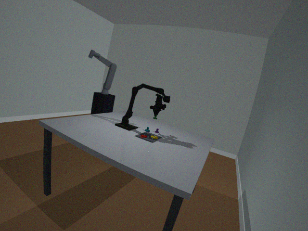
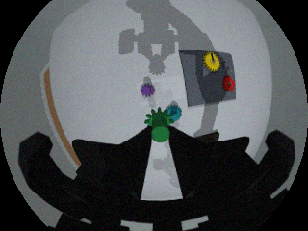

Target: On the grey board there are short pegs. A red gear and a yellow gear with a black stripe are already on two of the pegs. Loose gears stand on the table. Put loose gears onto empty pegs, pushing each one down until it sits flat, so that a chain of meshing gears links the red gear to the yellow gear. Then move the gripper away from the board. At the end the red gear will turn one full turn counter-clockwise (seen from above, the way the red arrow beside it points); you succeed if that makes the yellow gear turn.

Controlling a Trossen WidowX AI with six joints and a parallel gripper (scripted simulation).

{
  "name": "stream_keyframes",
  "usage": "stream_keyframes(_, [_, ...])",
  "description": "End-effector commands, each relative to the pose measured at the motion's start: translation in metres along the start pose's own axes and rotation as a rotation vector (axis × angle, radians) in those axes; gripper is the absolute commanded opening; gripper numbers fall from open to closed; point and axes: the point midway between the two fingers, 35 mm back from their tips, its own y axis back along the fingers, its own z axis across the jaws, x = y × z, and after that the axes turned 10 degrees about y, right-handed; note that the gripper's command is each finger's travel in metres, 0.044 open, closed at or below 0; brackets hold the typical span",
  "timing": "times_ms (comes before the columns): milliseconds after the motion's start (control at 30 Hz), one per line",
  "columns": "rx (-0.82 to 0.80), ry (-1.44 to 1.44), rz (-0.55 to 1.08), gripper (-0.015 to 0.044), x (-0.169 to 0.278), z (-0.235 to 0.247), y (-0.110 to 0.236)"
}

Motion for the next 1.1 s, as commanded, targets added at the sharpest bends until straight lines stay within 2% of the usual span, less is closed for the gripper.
stream_keyframes(0, [-0.001, 0.001, 0.003, 0.0000, -0.007, -0.006, -0.004])
stream_keyframes(1067, [0.009, 0.002, -0.011, 0.0000, -0.052, -0.069, -0.022])
